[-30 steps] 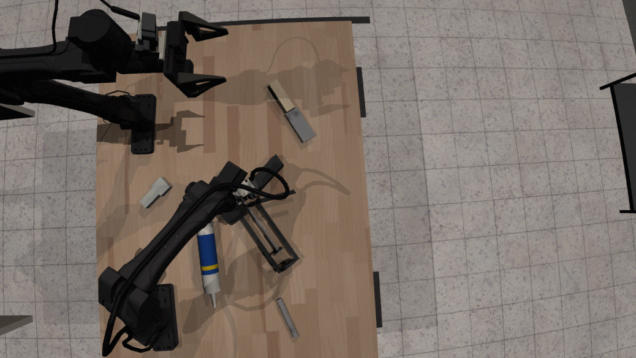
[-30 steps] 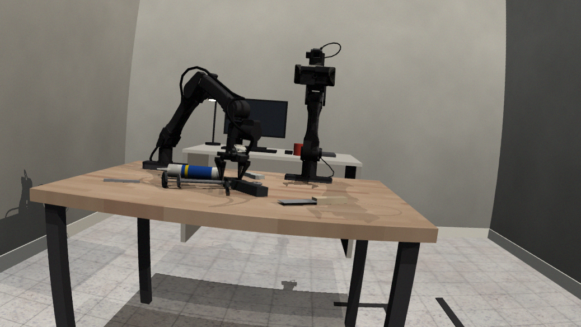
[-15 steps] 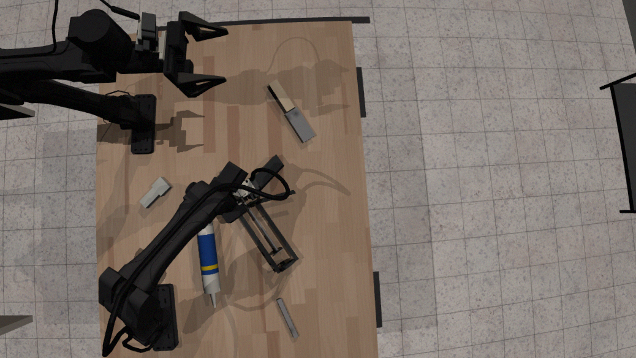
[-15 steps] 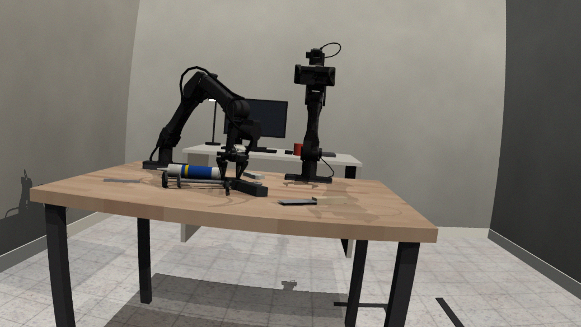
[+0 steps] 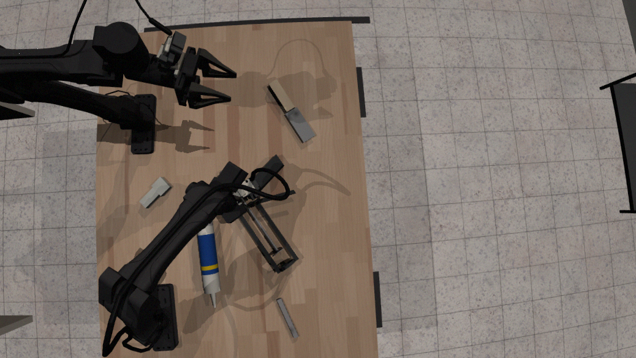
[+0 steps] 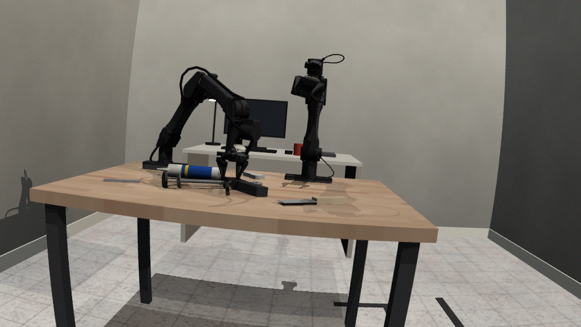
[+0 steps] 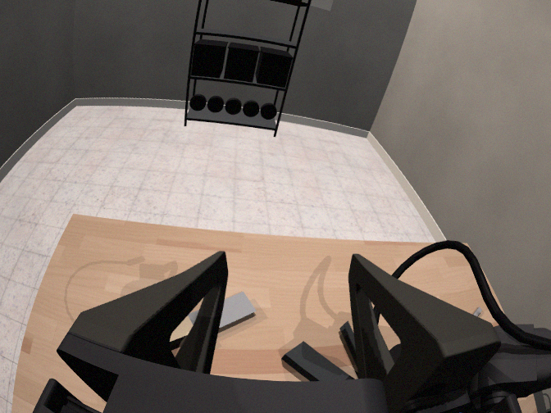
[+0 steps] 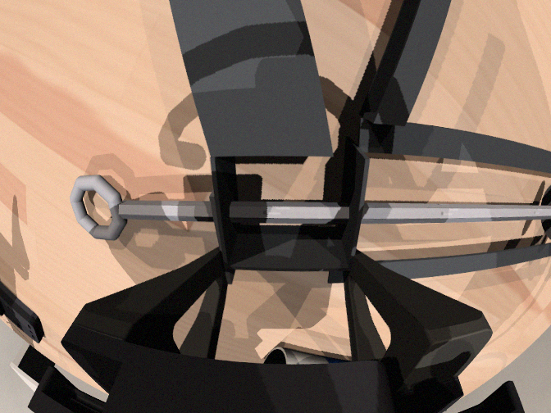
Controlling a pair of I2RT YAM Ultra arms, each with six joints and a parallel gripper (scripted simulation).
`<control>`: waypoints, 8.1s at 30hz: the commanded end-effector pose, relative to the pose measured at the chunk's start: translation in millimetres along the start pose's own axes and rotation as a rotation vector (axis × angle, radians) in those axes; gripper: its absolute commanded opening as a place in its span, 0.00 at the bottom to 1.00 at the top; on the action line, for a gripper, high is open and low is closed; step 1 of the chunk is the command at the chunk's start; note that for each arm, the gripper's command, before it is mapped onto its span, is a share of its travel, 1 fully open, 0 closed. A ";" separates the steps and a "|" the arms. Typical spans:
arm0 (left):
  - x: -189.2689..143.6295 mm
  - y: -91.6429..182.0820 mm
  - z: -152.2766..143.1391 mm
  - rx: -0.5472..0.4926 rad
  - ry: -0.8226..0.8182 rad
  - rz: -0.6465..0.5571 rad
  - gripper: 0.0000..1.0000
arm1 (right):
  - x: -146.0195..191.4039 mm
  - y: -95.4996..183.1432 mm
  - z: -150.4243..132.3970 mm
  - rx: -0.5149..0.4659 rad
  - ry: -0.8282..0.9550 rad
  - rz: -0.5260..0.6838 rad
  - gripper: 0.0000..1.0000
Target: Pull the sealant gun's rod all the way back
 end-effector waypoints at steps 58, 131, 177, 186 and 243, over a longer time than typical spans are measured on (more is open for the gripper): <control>32.5 -48.0 -287.0 0.946 1.731 1.078 0.62 | 1.5 5.3 2.6 -0.032 -0.005 0.004 0.51; 67.0 -8.2 -303.3 0.873 1.674 1.296 0.34 | -29.2 -3.3 -6.0 0.076 -0.062 -0.183 0.51; 130.8 57.5 -282.5 0.885 1.643 1.296 0.34 | -24.8 -2.2 -5.9 0.055 -0.055 -0.152 0.51; 140.8 58.2 -270.8 0.931 1.710 1.129 0.34 | -19.9 -2.7 -6.7 0.052 -0.044 -0.138 0.51; 152.4 64.7 -262.0 0.942 1.731 1.075 0.34 | -10.3 3.4 -1.7 -0.005 -0.018 -0.049 0.51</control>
Point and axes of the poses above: on each arm, the point where the finger pads meet when closed, its own y axis back along the fingers, its own x axis across the jaws, z = x × y, the point moved 8 cm from there along y, back along the fingers, and after that the axes turned 14 degrees about y, right-handed, at the moved point
